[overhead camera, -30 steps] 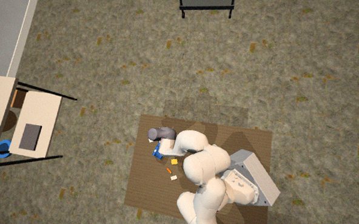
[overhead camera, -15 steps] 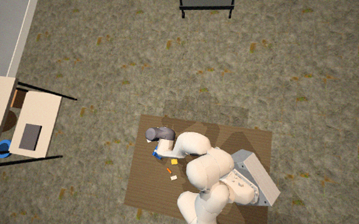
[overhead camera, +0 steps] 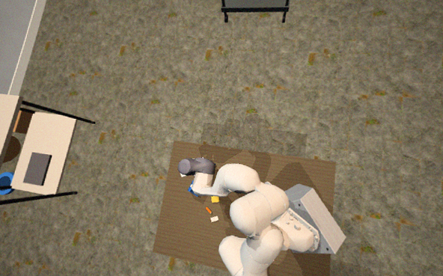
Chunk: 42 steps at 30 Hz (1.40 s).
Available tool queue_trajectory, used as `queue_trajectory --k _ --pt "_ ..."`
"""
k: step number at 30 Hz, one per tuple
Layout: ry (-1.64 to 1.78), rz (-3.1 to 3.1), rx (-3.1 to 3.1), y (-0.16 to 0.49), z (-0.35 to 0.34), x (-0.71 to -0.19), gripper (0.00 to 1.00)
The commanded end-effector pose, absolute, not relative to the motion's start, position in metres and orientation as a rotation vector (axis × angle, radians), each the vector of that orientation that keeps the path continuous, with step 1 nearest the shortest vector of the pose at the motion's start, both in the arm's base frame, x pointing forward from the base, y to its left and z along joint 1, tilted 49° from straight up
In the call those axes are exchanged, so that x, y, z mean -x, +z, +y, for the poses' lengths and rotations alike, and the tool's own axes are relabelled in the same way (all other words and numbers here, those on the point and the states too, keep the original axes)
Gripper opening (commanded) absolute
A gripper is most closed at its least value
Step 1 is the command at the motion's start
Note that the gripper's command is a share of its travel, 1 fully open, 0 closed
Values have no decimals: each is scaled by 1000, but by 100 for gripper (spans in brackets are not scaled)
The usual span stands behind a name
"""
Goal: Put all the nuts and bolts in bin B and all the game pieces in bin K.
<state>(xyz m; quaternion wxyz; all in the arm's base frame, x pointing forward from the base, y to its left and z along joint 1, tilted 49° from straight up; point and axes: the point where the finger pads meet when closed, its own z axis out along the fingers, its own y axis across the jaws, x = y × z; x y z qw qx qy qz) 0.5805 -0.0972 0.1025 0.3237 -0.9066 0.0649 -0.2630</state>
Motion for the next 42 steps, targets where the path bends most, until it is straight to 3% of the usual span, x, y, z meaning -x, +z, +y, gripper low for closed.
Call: queue_trajectory --k 1,15,42 --pt "-689 171 2377 114 -84 -581 5" --pt "-689 171 2377 153 -40 -582 5" --pt "-689 171 2377 151 -38 -584 5"
